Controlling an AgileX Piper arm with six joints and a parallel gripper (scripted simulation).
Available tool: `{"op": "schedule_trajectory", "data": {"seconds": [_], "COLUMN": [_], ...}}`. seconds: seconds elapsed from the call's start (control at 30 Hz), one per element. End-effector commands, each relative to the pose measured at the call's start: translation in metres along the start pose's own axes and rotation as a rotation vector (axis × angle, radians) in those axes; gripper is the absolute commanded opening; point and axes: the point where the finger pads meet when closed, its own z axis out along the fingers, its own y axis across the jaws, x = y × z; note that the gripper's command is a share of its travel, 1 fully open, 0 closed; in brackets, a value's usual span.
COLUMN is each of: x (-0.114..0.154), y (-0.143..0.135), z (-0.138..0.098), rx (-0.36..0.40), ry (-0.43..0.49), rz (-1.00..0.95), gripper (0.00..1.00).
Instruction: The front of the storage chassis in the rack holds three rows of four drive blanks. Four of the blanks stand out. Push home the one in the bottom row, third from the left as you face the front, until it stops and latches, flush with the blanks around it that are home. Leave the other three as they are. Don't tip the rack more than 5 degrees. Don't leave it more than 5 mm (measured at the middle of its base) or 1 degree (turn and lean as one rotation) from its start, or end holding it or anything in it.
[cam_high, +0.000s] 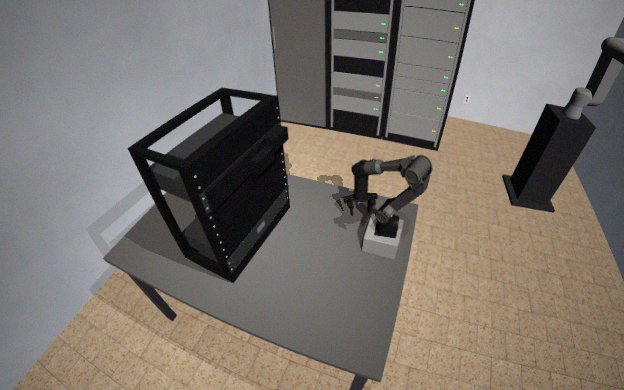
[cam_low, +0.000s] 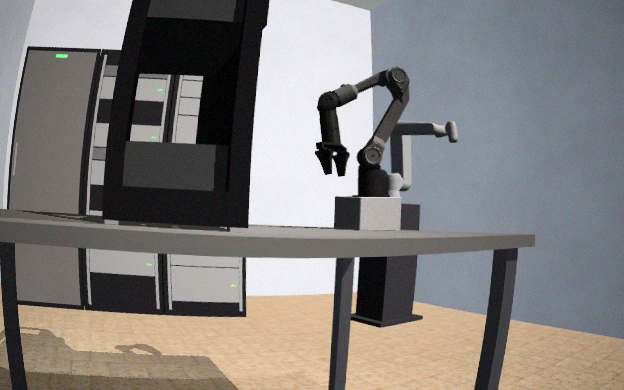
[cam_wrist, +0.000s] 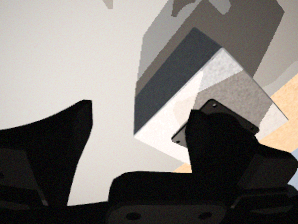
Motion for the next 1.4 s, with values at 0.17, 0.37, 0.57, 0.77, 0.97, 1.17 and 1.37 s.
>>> {"op": "schedule_trajectory", "data": {"seconds": [0.17, 0.37, 0.57, 0.77, 0.97, 1.17, 1.37], "x": [-0.002, -0.004, -0.007, -0.011, -0.011, -0.005, 0.008], "y": [0.006, 0.015, 0.038, 0.073, 0.102, 0.150, 0.195], "z": [-0.001, -0.002, -0.006, -0.016, -0.028, -0.056, -0.097], "rx": [-0.023, -0.055, -0.136, -0.262, -0.371, -0.566, -0.788], "ry": [-0.013, -0.030, -0.073, -0.135, -0.185, -0.265, -0.345], "rz": [-0.012, -0.030, -0.072, -0.131, -0.176, -0.240, -0.284], "gripper": [1.00, 1.00, 1.00, 1.00, 1.00, 1.00, 1.00]}}
